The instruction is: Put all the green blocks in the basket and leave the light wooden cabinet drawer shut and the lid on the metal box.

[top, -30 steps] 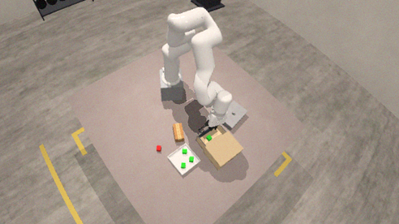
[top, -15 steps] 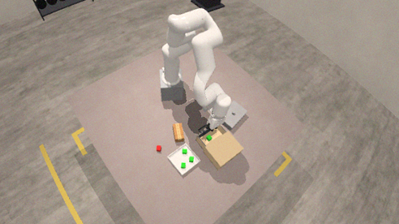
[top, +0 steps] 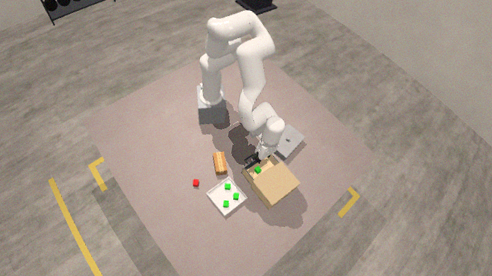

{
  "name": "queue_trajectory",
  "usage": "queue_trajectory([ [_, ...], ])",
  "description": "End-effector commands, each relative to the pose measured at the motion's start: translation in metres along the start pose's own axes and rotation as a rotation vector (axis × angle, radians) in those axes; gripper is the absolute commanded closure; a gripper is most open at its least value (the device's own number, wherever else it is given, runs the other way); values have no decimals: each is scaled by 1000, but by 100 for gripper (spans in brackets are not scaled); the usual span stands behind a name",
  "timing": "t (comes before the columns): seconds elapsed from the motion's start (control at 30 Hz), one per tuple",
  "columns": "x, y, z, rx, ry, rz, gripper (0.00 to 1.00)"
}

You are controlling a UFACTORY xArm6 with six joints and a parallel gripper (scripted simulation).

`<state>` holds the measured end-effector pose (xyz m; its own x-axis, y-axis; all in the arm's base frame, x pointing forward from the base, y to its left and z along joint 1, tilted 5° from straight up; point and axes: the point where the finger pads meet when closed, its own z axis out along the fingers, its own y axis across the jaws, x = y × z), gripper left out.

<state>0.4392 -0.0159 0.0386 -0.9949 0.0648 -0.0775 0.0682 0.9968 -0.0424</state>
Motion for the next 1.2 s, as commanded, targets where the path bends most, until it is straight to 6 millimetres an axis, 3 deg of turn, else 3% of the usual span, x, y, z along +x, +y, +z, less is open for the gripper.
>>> queue_trajectory([
  [0.0,-2,0,-1,0,-4,0,43],
  [1.17,-2,0,2,-1,-4,-5,43],
])
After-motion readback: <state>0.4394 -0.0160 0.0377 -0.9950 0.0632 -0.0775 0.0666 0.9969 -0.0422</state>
